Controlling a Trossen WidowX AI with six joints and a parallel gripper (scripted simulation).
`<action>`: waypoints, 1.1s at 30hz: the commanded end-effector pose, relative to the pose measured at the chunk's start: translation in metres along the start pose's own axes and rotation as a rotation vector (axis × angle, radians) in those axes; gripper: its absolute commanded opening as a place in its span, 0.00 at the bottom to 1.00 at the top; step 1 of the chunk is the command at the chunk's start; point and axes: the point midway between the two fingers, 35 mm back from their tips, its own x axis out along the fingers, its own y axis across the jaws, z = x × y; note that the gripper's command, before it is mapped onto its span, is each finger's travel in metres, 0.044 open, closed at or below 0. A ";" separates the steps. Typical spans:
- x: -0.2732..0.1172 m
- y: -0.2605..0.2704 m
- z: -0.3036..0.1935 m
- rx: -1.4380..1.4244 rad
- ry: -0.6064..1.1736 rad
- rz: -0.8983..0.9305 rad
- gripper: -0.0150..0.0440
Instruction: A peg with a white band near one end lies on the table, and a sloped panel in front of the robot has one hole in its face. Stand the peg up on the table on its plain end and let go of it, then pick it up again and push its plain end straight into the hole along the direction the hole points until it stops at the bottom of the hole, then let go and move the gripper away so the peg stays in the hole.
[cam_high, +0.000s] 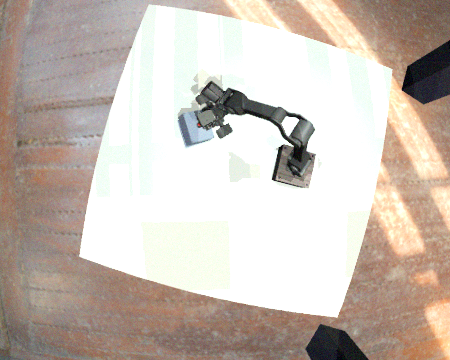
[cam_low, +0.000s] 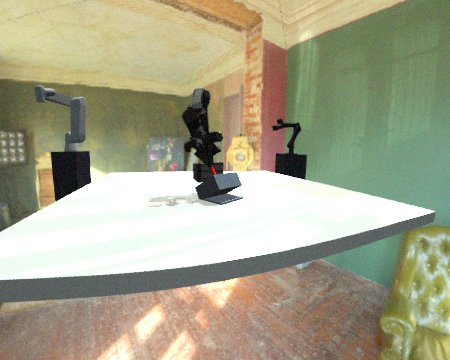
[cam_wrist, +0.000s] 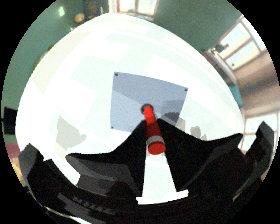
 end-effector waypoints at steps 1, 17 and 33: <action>-0.001 0.000 0.000 -0.001 0.000 -0.001 0.25; 0.001 0.001 -0.001 -0.001 0.000 -0.001 0.25; 0.007 0.002 -0.003 -0.001 -0.001 -0.001 0.25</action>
